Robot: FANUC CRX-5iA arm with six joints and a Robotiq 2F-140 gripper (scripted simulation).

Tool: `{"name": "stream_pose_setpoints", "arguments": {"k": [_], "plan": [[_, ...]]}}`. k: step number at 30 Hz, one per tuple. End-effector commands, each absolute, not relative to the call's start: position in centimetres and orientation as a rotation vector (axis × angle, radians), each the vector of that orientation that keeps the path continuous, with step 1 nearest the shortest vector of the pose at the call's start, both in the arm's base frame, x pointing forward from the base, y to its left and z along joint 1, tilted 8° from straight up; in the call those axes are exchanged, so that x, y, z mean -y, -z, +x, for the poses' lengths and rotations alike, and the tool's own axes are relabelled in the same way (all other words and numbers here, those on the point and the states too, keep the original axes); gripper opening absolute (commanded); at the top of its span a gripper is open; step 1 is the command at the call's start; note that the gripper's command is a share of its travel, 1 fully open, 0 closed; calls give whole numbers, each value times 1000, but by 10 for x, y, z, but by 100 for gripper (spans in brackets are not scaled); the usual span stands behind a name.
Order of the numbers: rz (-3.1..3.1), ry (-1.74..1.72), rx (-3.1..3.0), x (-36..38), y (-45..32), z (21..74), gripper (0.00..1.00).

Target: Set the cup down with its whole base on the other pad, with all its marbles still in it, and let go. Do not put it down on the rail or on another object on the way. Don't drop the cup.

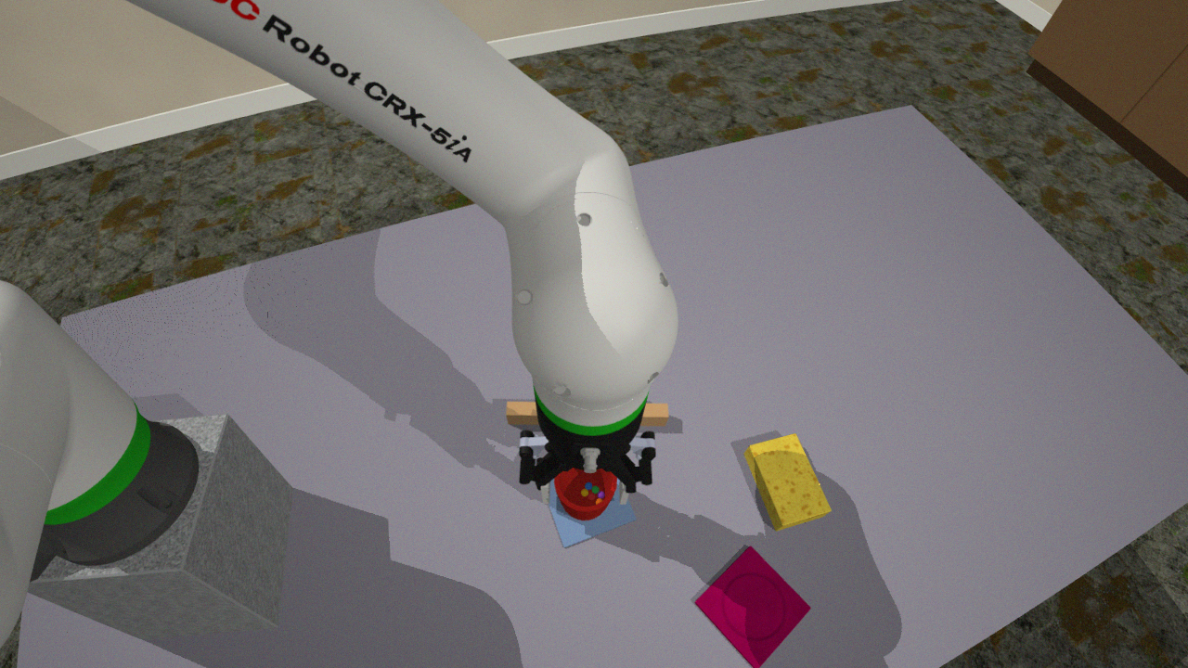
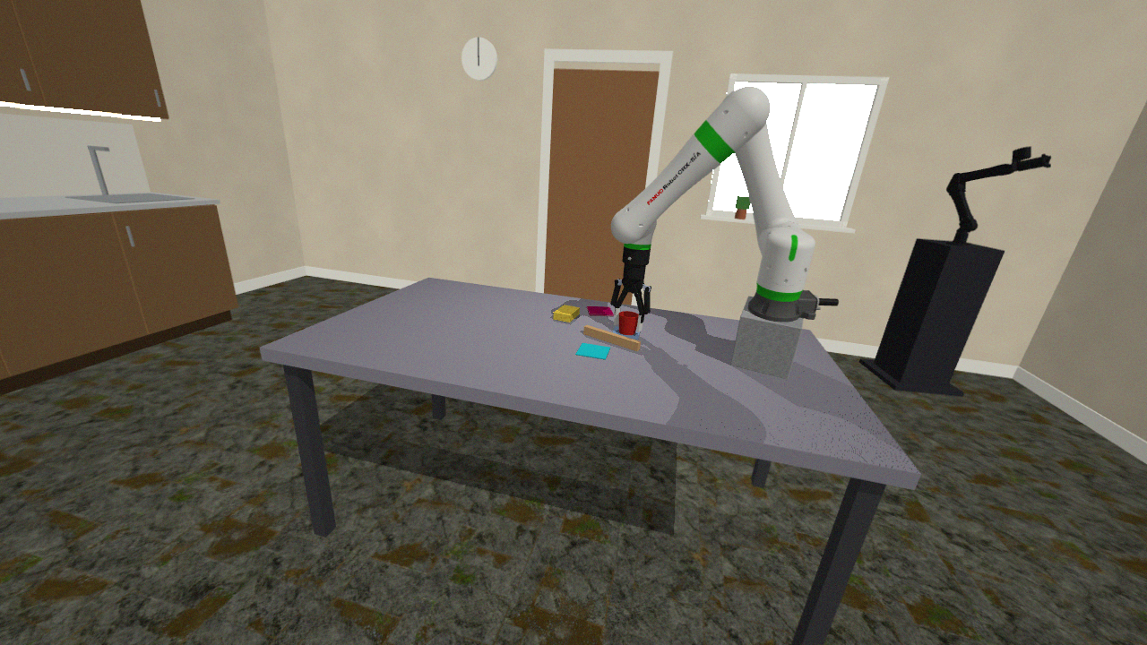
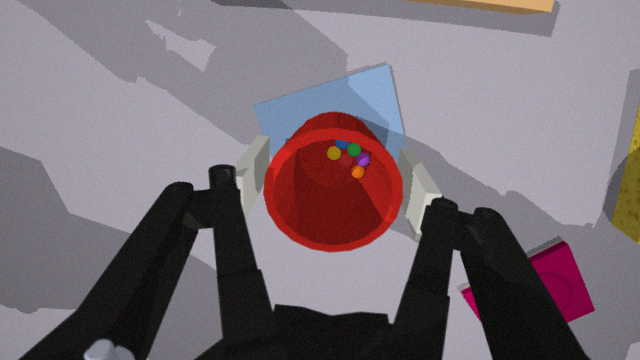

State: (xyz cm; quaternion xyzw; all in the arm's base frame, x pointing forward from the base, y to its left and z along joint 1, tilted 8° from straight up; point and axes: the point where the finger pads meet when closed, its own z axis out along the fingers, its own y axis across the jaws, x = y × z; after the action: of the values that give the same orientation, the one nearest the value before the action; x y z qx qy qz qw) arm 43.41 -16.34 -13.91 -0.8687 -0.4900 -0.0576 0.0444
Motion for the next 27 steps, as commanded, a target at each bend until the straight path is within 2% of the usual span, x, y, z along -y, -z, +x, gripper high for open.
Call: {"name": "stream_pose_setpoints", "arguments": {"k": [1, 27], "plan": [[-2655, 176, 1497, 163, 144, 435, 59], [-2655, 176, 1497, 162, 148, 435, 58]]}}
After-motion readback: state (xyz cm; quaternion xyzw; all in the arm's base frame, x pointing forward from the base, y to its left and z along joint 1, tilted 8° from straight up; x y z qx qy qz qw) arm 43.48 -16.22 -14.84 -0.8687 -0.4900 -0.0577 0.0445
